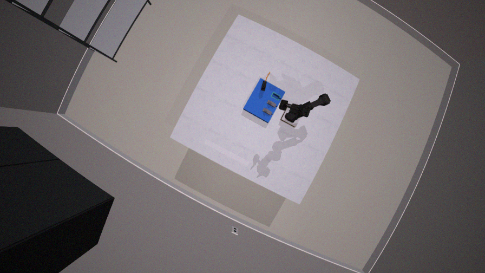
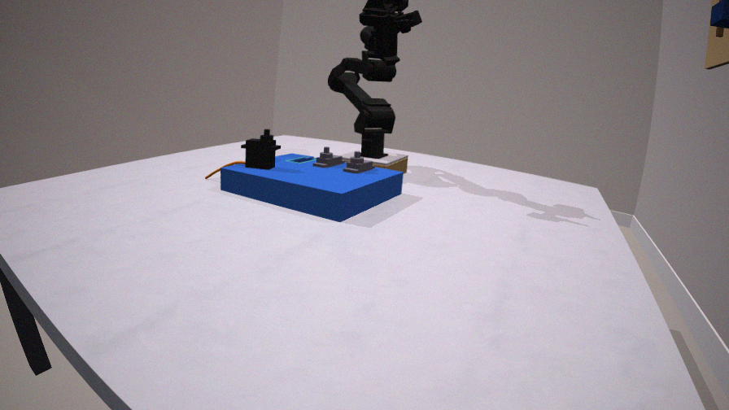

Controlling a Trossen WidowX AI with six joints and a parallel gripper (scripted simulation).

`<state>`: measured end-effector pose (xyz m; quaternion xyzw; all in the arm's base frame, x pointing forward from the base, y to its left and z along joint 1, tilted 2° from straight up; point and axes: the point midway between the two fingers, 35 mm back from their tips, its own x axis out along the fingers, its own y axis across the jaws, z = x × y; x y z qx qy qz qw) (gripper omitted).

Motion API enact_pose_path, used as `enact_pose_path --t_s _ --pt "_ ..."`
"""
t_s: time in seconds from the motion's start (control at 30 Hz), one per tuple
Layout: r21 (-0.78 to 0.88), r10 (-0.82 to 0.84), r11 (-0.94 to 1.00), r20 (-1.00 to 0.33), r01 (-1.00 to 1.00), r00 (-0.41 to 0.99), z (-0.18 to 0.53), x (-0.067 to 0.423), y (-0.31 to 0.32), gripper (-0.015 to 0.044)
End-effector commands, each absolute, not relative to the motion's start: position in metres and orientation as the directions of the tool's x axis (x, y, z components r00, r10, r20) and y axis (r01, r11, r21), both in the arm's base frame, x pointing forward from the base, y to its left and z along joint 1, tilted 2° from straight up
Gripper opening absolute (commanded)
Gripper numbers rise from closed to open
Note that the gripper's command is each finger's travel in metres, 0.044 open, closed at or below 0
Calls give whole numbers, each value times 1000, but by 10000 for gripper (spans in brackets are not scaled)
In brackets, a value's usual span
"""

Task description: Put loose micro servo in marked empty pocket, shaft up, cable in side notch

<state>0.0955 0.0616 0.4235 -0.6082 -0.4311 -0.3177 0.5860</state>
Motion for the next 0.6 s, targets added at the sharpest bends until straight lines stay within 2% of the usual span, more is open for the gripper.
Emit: enact_pose_path --t_s 0.0,0.2,0.57 --pt "-442 155 55 890 895 429 424 96 62 426" --pt "-516 211 -23 835 856 508 426 120 79 440" --pt "-665 305 -244 638 706 707 419 188 111 440"
